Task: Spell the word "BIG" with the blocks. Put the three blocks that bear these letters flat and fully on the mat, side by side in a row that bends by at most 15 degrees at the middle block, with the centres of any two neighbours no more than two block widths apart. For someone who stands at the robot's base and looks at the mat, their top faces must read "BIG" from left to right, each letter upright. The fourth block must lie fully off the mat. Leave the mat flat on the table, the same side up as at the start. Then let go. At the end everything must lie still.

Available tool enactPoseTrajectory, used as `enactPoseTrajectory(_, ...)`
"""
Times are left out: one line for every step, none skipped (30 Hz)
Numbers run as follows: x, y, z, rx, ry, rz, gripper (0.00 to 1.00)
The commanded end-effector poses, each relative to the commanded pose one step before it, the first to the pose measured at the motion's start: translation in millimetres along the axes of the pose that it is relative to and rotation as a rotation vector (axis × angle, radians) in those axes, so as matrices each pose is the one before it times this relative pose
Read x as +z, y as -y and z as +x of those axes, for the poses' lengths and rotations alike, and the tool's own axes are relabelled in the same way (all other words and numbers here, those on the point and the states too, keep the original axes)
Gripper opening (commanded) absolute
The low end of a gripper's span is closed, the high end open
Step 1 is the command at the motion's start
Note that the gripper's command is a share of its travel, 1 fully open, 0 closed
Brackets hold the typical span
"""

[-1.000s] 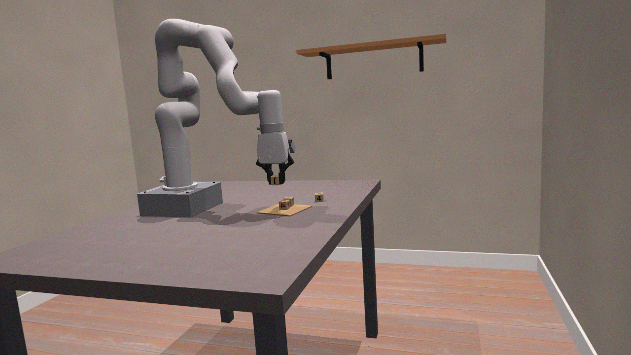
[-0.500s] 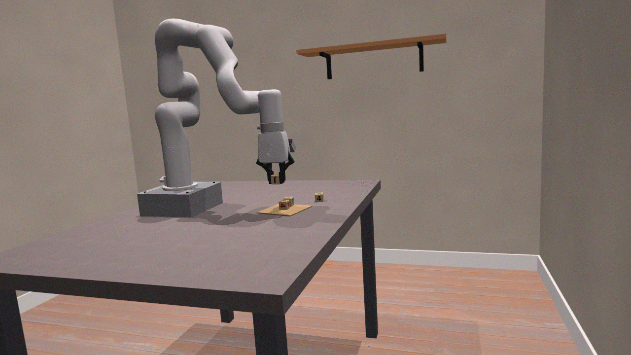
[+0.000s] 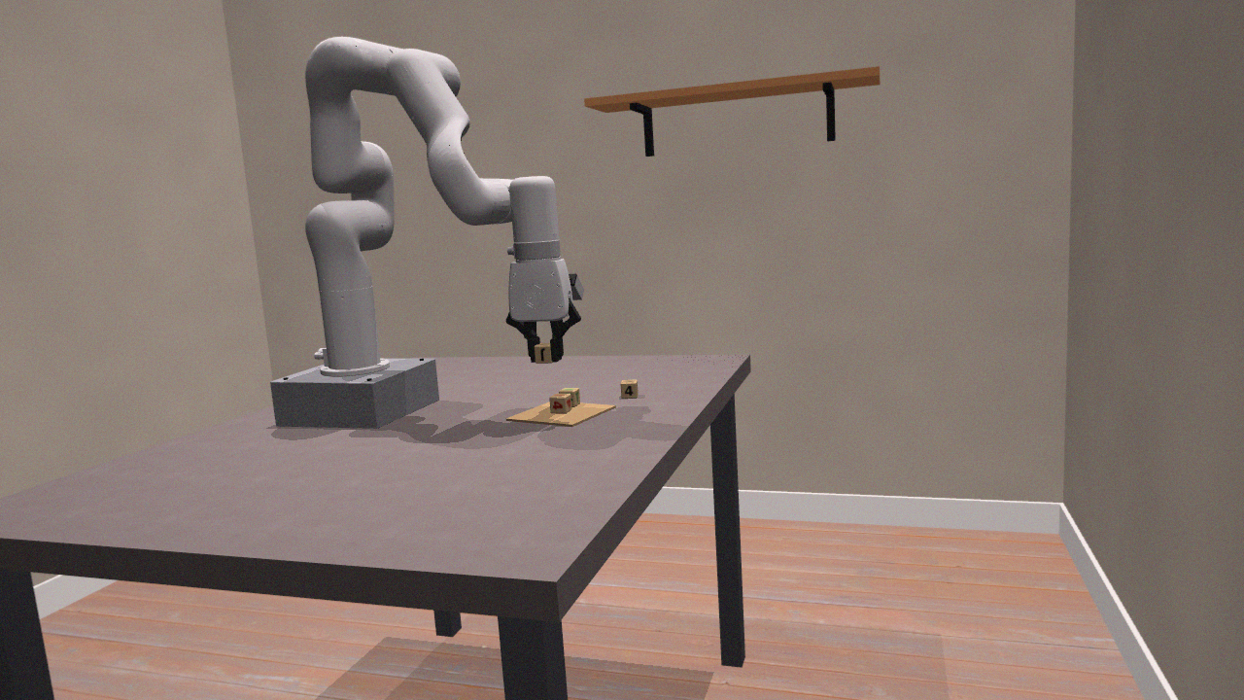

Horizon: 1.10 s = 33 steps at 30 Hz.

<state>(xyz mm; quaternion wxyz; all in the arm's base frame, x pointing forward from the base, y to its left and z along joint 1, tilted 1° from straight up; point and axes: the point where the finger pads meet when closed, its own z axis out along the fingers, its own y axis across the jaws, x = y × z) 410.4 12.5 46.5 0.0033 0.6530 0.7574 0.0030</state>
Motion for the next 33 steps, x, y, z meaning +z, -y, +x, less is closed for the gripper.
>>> enactPoseTrajectory(-0.02,-1.26,-0.19,-0.00002,0.00038,-0.00340,0.27)
enactPoseTrajectory(0.99,0.02,-0.05,0.00000,0.00000,0.00002,0.27)
enactPoseTrajectory(1.39,0.03,-0.07,0.00000,0.00000,0.00003,0.27)
enactPoseTrajectory(1.81,0.05,-0.09,0.00000,0.00000,0.00004,0.27)
enactPoseTrajectory(2.24,0.07,-0.12,0.00001,0.00000,0.00005,0.27)
enactPoseTrajectory(0.00,0.00,0.00,0.00000,0.00000,0.00000,0.27)
enactPoseTrajectory(0.00,0.00,0.00,0.00000,0.00000,0.00000,0.27)
enactPoseTrajectory(2.69,0.05,-0.09,0.00000,0.00000,0.00004,0.27)
enactPoseTrajectory(3.12,-0.01,-0.03,0.00000,0.00000,-0.00001,0.27)
enactPoseTrajectory(3.53,0.02,-0.03,0.00000,0.00000,-0.00001,0.27)
enactPoseTrajectory(3.93,0.00,-0.04,0.00000,0.00000,0.00000,0.27)
enactPoseTrajectory(4.30,-0.01,-0.04,0.00000,0.00000,0.00000,0.27)
enactPoseTrajectory(4.58,0.01,-0.04,0.00000,0.00000,0.00000,0.27)
enactPoseTrajectory(4.79,-0.02,-0.05,0.00000,0.00000,0.00000,0.27)
enactPoseTrajectory(4.94,0.01,-0.04,0.00000,0.00000,0.00000,0.27)
enactPoseTrajectory(4.99,-0.01,-0.05,0.00000,0.00000,0.00000,0.27)
enactPoseTrajectory(5.01,0.01,-0.05,0.00000,0.00000,0.00000,0.27)
enactPoseTrajectory(4.95,-0.01,-0.05,0.00000,0.00000,0.00000,0.27)
enactPoseTrajectory(4.85,0.00,-0.04,0.00000,0.00000,0.00000,0.27)
enactPoseTrajectory(4.69,-0.01,-0.04,0.00000,0.00000,0.00000,0.27)
enactPoseTrajectory(4.49,0.01,-0.04,0.00000,0.00000,0.00000,0.27)
enactPoseTrajectory(4.22,-0.01,-0.04,0.00000,0.00000,0.00000,0.27)
enactPoseTrajectory(0.00,0.00,0.00,0.00000,0.00000,0.00000,0.27)
enactPoseTrajectory(0.00,0.00,0.00,0.00000,0.00000,0.00000,0.27)
enactPoseTrajectory(3.95,0.03,-0.03,0.00000,0.00000,0.00000,0.27)
enactPoseTrajectory(3.57,-0.03,-0.04,0.00000,0.00000,0.00000,0.27)
enactPoseTrajectory(3.23,0.01,-0.03,0.00000,0.00000,0.00000,0.27)
enactPoseTrajectory(2.86,0.02,-0.02,0.00000,0.00000,0.00000,0.27)
enactPoseTrajectory(2.43,-0.02,-0.03,0.00000,0.00000,0.00000,0.27)
enactPoseTrajectory(2.04,-0.01,-0.02,0.00000,0.00000,0.00000,0.27)
enactPoseTrajectory(1.64,0.00,-0.01,0.00000,0.00000,0.00000,0.27)
enactPoseTrajectory(1.26,0.01,-0.01,0.00000,0.00000,0.00000,0.27)
enactPoseTrajectory(0.90,0.01,-0.01,0.00000,0.00000,0.00000,0.27)
